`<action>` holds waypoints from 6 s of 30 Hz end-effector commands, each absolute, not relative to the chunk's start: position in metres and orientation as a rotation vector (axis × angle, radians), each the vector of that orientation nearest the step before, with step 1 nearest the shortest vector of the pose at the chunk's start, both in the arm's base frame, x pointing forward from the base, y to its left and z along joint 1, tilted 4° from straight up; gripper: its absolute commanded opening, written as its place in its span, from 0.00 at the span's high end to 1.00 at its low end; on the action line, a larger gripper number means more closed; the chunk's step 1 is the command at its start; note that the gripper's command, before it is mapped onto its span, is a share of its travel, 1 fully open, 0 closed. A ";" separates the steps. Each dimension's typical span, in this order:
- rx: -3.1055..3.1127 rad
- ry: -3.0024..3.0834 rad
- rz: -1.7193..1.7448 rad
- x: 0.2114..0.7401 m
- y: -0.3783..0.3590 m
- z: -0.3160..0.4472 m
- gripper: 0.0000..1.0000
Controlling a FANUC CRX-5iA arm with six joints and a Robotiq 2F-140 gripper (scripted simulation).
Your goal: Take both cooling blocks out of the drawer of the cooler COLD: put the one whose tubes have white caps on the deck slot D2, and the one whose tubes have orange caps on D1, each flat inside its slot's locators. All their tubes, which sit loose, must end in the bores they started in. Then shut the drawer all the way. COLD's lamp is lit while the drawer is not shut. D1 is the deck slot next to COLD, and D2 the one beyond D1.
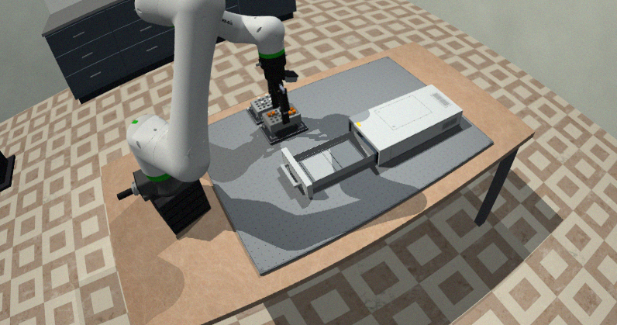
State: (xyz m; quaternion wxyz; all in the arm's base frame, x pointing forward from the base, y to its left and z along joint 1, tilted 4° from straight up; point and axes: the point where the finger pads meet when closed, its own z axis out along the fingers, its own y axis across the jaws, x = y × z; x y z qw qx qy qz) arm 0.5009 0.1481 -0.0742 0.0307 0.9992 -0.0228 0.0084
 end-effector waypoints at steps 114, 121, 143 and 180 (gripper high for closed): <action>3.080 -0.070 0.029 0.502 0.147 -0.089 0.90; 3.080 -0.070 0.029 0.502 0.147 -0.090 0.90; 3.080 -0.070 0.029 0.502 0.147 -0.093 0.90; 3.080 -0.070 0.029 0.502 0.147 -0.098 0.90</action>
